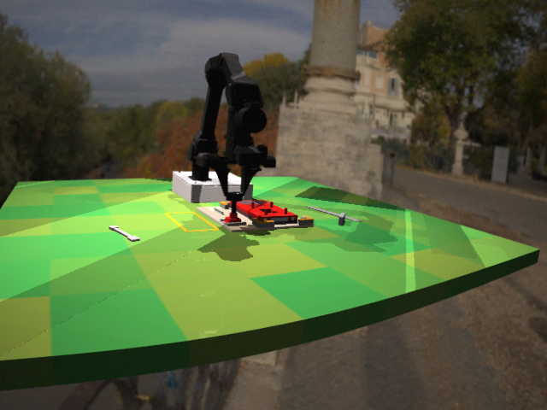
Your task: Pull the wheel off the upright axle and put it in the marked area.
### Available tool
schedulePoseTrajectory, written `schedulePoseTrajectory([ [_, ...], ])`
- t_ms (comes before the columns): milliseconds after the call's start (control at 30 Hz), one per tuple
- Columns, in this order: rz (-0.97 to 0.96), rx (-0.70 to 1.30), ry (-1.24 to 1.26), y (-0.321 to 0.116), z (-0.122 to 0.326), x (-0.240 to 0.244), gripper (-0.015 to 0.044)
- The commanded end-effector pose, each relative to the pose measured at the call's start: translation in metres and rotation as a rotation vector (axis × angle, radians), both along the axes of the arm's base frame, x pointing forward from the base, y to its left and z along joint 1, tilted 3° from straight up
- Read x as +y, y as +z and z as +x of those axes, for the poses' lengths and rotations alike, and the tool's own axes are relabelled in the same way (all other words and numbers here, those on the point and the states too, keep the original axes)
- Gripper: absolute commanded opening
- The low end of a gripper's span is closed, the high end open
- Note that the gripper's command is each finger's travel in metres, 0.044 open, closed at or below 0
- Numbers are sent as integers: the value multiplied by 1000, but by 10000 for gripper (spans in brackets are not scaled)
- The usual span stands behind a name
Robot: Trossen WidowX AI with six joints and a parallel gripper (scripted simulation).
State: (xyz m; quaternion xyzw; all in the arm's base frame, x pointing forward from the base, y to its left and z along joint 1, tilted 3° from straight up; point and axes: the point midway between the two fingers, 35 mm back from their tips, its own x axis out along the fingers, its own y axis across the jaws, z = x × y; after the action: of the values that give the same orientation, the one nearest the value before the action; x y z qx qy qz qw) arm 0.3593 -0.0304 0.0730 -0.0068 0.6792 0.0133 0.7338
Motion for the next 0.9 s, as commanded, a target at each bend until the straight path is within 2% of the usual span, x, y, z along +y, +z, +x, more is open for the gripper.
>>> schedulePoseTrajectory([
  [0, 3, -5, 4, 3, 0, 0, 0],
  [233, 3, -6, 4, 10, 0, 0, 0],
  [433, 3, -6, 4, 38, -6, -1, 0],
  [533, 0, 6, 0, 30, -7, -2, 0],
  [867, -2, 3, 2, 32, -29, -51, 0],
])
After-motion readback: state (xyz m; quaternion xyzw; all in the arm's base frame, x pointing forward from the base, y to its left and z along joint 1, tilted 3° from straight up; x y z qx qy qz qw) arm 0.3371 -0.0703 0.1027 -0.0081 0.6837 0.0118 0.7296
